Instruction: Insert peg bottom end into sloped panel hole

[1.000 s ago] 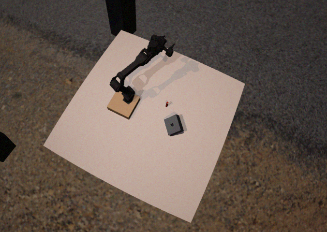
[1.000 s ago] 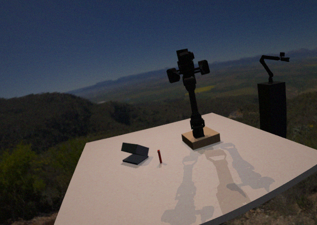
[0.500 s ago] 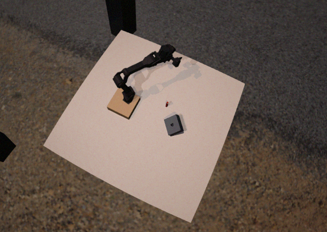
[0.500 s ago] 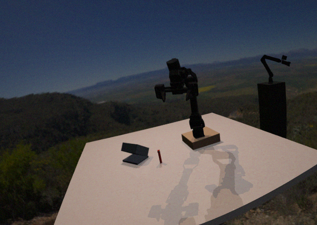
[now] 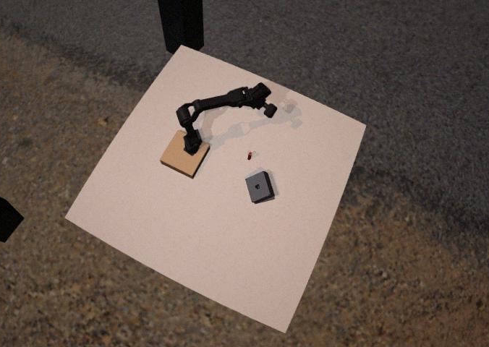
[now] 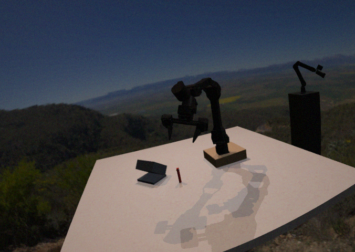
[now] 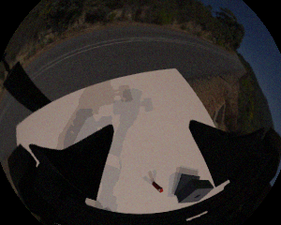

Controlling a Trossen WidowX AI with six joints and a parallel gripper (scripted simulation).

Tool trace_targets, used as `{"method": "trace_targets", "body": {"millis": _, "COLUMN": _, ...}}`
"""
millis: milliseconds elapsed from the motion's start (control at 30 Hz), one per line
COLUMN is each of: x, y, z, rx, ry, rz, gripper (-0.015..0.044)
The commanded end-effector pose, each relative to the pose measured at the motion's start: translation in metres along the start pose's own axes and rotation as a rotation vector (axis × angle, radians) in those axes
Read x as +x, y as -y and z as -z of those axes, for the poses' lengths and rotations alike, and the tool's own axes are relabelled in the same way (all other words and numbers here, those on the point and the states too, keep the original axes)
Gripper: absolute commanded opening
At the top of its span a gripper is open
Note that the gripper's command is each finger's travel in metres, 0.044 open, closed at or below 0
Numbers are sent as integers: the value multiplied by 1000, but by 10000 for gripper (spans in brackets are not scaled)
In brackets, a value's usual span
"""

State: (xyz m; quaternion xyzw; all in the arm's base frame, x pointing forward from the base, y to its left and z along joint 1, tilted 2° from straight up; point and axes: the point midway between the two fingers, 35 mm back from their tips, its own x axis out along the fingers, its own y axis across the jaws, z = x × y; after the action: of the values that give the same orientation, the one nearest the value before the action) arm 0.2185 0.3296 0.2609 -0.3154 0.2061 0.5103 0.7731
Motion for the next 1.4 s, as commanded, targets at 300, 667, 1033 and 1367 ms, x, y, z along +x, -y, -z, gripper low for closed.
{"method": "trace_targets", "body": {"millis": 300, "x": 28, "y": 34, "z": 89, "rx": -100, "ry": -323, "rz": -35, "gripper": 440}}
{"method": "trace_targets", "body": {"millis": 667, "x": 30, "y": 51, "z": 160, "rx": -134, "ry": -552, "rz": -144, "gripper": 440}}
{"method": "trace_targets", "body": {"millis": 1033, "x": 16, "y": 54, "z": 225, "rx": -173, "ry": -728, "rz": -293, "gripper": 440}}
{"method": "trace_targets", "body": {"millis": 1367, "x": 12, "y": 57, "z": 241, "rx": -181, "ry": -764, "rz": -337, "gripper": 440}}
